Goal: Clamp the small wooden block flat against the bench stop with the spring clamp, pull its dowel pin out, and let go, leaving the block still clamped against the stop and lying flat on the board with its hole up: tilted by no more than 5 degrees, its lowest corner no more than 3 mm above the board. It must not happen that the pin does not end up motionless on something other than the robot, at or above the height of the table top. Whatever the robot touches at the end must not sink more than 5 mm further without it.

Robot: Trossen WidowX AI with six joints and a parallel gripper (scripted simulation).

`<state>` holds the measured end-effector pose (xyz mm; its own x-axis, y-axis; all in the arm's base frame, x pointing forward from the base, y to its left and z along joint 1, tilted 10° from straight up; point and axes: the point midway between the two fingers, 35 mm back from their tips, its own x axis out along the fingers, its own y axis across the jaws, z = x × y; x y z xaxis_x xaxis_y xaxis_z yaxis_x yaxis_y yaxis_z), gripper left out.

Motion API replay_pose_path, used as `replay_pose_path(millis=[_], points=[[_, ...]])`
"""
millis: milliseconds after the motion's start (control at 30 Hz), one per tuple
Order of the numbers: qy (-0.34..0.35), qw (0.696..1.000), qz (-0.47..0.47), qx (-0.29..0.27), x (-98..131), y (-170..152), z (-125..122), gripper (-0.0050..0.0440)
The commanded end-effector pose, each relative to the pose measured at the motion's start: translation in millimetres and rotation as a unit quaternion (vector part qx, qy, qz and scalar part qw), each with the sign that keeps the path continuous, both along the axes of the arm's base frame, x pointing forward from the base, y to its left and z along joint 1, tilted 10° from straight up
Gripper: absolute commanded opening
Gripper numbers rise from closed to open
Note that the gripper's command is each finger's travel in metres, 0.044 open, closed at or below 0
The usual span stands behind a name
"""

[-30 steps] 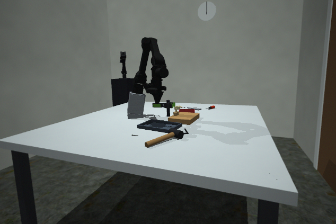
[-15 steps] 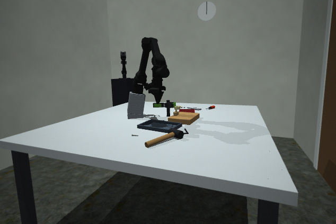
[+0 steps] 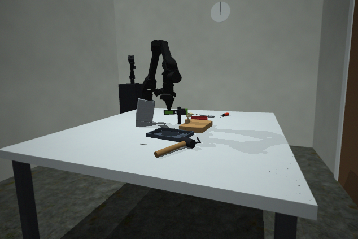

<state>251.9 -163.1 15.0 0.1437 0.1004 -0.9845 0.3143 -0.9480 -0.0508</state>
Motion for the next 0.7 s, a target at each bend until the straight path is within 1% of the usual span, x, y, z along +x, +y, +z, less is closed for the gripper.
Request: replay_pose_path(millis=[0, 667], points=[[0.0, 1.0, 0.017, -0.002, 1.1, 0.5, 0.1, 0.0], [-0.006, 0.997, 0.078, -0.012, 5.0, 2.7, 0.7, 0.0]])
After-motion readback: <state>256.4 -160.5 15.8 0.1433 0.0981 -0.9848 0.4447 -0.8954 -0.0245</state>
